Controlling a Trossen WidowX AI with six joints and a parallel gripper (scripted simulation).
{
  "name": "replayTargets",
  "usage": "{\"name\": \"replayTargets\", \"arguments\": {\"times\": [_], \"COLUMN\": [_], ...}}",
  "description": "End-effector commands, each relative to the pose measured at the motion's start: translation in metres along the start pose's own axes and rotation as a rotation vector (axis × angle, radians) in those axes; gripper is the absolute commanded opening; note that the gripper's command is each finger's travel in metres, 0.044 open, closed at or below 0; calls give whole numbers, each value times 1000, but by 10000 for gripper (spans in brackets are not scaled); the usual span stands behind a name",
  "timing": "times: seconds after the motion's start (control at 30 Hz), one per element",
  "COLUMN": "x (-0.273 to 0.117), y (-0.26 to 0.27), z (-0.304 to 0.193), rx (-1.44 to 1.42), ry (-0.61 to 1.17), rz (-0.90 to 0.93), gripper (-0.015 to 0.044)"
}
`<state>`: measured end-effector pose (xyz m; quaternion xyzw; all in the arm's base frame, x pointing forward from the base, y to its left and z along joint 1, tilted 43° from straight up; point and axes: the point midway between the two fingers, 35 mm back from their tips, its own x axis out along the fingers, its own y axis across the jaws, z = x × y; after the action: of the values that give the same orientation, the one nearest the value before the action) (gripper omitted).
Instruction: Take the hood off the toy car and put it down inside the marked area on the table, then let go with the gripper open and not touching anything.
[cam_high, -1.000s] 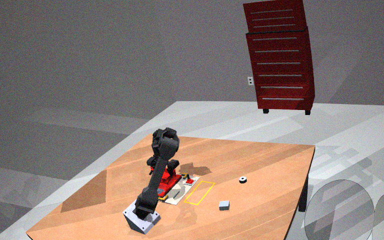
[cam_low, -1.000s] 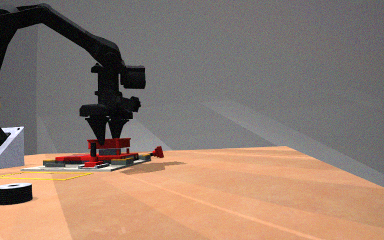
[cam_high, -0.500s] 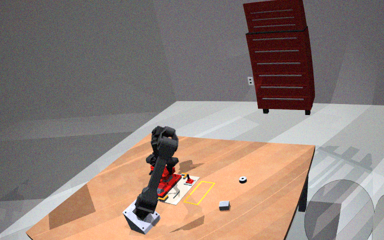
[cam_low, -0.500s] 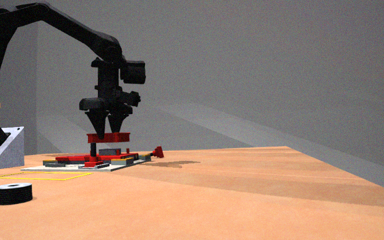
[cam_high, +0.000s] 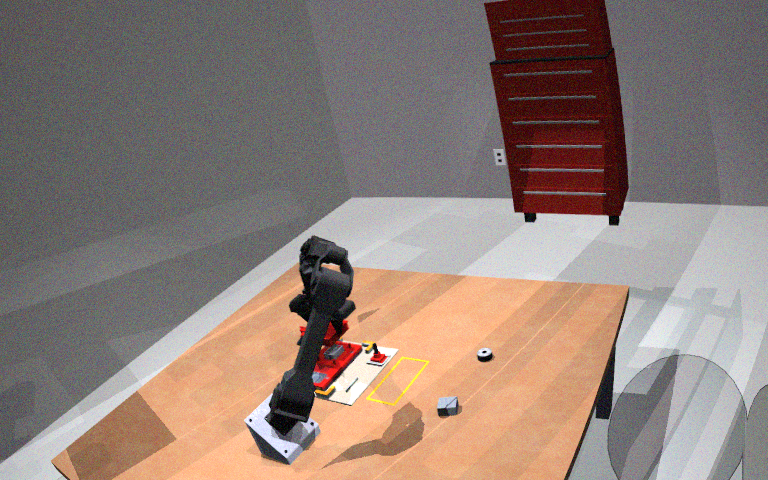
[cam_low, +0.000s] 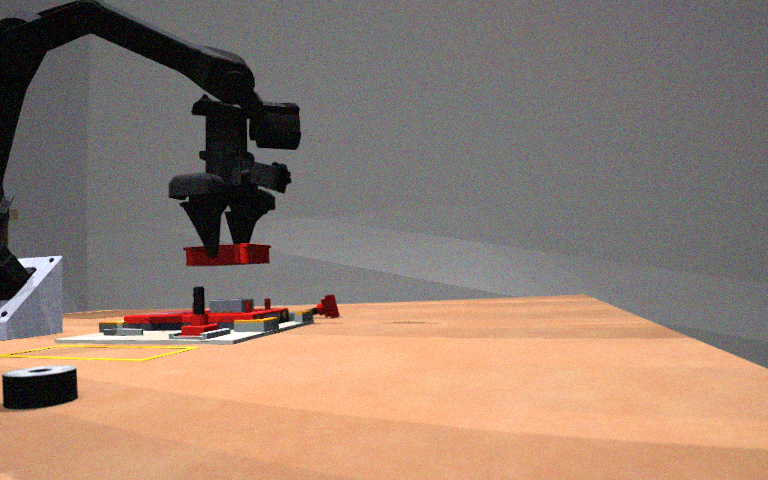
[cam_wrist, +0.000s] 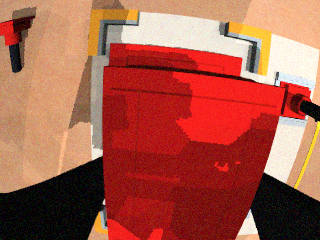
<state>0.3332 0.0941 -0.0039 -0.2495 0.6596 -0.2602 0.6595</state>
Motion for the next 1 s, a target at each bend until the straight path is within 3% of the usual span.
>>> {"name": "replayTargets", "arguments": {"times": [0.0,0.97], "x": [-2,-9], "y": [-18,-146], "z": [3,-5], "rx": [0,0], "ry": [-4,-5], "rz": [2,7], "gripper": [0,0]}}
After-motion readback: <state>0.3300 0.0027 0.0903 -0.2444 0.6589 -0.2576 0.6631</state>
